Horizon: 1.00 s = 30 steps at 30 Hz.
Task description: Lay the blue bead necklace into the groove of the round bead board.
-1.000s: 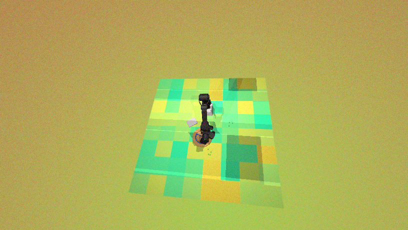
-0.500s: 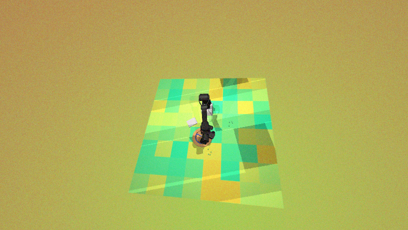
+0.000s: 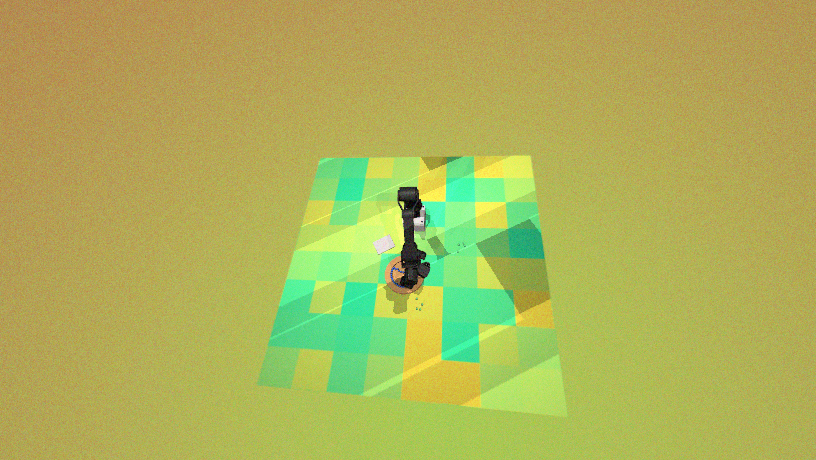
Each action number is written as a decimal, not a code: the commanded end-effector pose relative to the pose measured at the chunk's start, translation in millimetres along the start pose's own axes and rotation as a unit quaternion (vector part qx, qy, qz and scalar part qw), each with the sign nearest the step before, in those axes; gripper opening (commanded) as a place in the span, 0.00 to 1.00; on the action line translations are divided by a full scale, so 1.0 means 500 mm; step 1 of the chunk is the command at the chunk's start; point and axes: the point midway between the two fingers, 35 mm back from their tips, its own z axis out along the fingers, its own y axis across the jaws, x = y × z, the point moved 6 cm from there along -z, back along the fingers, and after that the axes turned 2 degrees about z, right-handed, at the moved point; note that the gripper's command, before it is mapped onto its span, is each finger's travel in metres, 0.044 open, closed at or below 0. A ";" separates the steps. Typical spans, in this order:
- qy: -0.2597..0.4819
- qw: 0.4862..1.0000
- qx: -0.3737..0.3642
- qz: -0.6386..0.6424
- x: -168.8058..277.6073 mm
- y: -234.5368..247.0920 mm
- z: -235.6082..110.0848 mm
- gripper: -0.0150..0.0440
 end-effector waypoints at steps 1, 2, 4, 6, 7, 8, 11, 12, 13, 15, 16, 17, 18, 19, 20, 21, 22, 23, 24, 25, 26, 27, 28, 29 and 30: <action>-0.001 1.000 0.002 -0.001 0.000 -0.001 -0.006 0.25; -0.001 1.000 0.002 -0.001 -0.001 0.000 -0.006 0.25; -0.001 1.000 0.002 -0.001 -0.005 0.006 -0.006 0.25; -0.002 1.000 0.001 -0.001 -0.013 0.015 -0.006 0.25; -0.002 1.000 0.001 -0.001 -0.015 0.019 -0.006 0.25; -0.002 1.000 0.001 -0.001 -0.017 0.021 -0.006 0.25; -0.002 1.000 0.001 -0.001 -0.017 0.022 -0.006 0.25; -0.002 1.000 0.001 -0.001 -0.017 0.022 -0.006 0.25; -0.002 1.000 0.001 -0.001 -0.017 0.022 -0.006 0.25; -0.002 1.000 0.001 -0.001 -0.017 0.022 -0.004 0.25; -0.002 1.000 0.001 -0.001 -0.017 0.022 -0.001 0.25; -0.002 1.000 0.001 -0.001 -0.017 0.022 0.002 0.25; -0.002 1.000 0.001 -0.001 -0.017 0.022 0.005 0.25; -0.002 1.000 0.001 -0.001 -0.017 0.022 0.008 0.25; -0.002 1.000 0.001 -0.001 -0.017 0.022 0.010 0.25; -0.002 1.000 0.001 -0.001 -0.017 0.022 0.010 0.25; -0.002 1.000 0.001 -0.001 -0.017 0.022 0.010 0.25; -0.002 1.000 0.003 -0.003 -0.017 0.020 0.003 0.30; -0.002 1.000 0.003 -0.003 -0.017 0.020 0.003 0.34; -0.002 1.000 0.003 -0.003 -0.017 0.020 0.003 0.39; -0.002 1.000 0.003 -0.003 -0.017 0.020 0.003 0.43; -0.002 1.000 0.003 -0.003 -0.017 0.020 0.003 0.48; -0.002 1.000 0.003 -0.003 -0.017 0.020 0.003 0.52; -0.002 1.000 0.003 -0.003 -0.017 0.020 0.003 0.57; -0.002 1.000 0.003 -0.003 -0.017 0.020 0.003 0.61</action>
